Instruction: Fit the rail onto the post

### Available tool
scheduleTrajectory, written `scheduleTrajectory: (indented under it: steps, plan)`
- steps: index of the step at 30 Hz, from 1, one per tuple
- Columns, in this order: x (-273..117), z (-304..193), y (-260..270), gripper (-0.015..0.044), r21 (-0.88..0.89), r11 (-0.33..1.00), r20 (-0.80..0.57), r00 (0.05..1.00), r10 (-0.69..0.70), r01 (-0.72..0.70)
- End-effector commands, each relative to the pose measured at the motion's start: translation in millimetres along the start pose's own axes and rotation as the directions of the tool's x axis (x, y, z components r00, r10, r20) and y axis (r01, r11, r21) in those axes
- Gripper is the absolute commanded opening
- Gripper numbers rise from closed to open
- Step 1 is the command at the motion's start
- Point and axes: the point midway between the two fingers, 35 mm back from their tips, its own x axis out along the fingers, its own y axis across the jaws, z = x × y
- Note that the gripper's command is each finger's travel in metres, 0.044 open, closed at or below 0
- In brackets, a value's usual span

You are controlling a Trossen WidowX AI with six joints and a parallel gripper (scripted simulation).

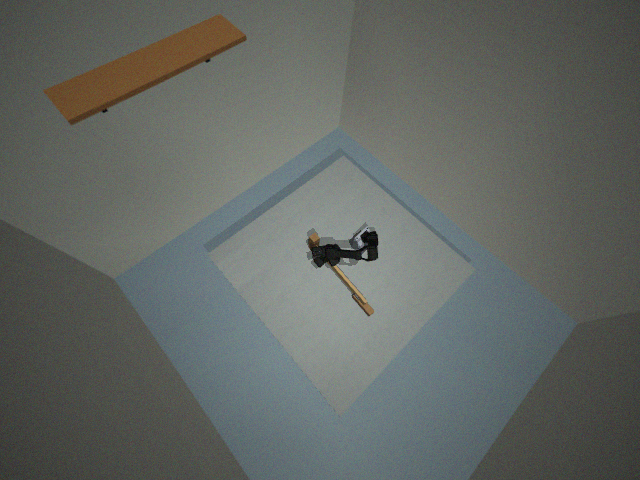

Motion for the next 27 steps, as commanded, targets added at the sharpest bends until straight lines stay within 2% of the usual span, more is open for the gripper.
scheduleTrajectory:
  steps: [1,27]
  plan:
    - [-5.6,-0.9,-2.3,0.0000,0.000,1.000,0.002,1.000,-0.014,0.014]
    - [-2.1,-0.9,-0.4,0.0000,0.000,1.000,0.002,1.000,-0.014,0.014]
